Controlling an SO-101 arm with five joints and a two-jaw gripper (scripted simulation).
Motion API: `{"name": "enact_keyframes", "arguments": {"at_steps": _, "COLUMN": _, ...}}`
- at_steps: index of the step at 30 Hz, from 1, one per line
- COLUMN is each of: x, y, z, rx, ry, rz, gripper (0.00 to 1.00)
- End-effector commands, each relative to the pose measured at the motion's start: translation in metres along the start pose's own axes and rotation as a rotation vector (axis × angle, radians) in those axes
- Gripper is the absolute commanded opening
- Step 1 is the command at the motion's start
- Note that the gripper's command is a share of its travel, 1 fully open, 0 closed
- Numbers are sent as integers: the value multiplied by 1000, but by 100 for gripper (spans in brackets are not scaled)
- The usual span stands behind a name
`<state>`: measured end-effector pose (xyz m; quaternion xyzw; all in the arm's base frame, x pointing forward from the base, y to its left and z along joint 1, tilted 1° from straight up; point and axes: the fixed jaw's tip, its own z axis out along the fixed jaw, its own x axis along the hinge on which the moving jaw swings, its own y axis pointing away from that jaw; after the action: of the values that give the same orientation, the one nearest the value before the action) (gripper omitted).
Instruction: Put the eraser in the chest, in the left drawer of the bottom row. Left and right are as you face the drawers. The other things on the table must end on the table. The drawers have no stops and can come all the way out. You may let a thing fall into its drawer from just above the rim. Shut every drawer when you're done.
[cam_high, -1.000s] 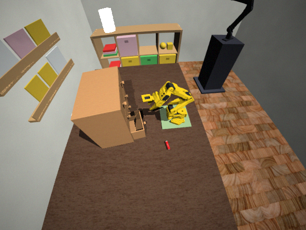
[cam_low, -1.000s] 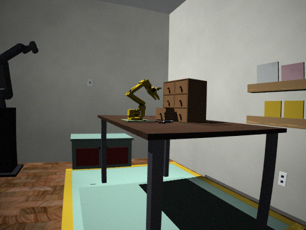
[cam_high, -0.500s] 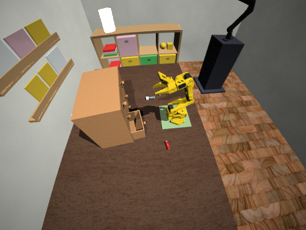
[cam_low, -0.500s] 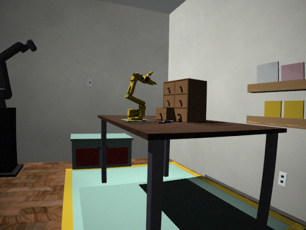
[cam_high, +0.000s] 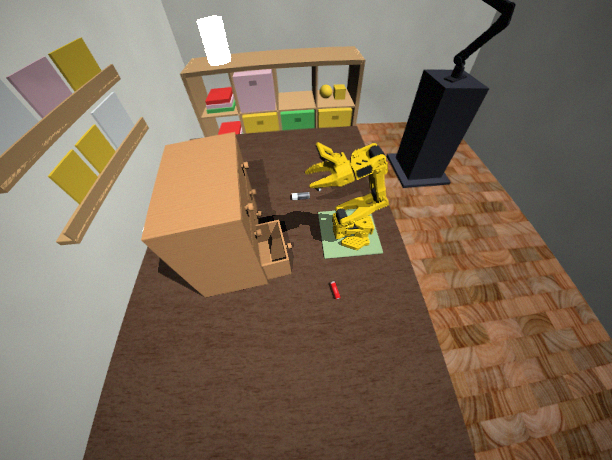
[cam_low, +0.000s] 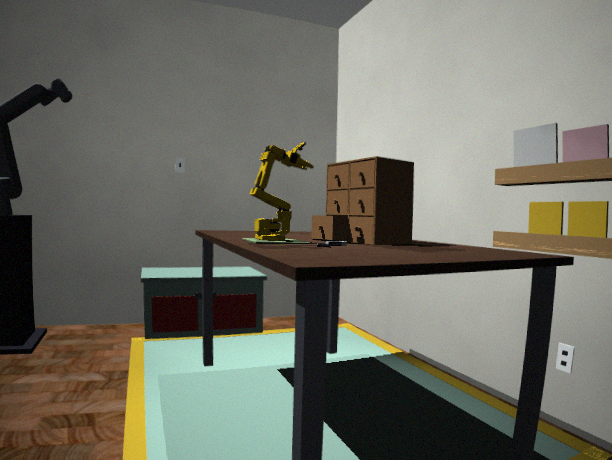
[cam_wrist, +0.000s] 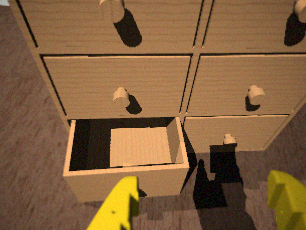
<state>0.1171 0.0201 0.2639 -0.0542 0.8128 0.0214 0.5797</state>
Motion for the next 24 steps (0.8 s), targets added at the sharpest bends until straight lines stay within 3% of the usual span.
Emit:
{"name": "enact_keyframes", "arguments": {"at_steps": 1, "x": 0, "y": -12, "z": 0, "rx": 95, "ry": 6, "rz": 43, "gripper": 27}}
{"name": "enact_keyframes", "arguments": {"at_steps": 13, "x": 5, "y": -57, "z": -10, "rx": 466, "ry": 15, "rz": 172, "gripper": 27}}
{"name": "enact_keyframes", "arguments": {"at_steps": 15, "x": 5, "y": -57, "z": -10, "rx": 466, "ry": 15, "rz": 172, "gripper": 27}}
{"name": "enact_keyframes", "arguments": {"at_steps": 24, "x": 12, "y": -86, "z": -28, "rx": 745, "ry": 22, "rz": 269, "gripper": 27}}
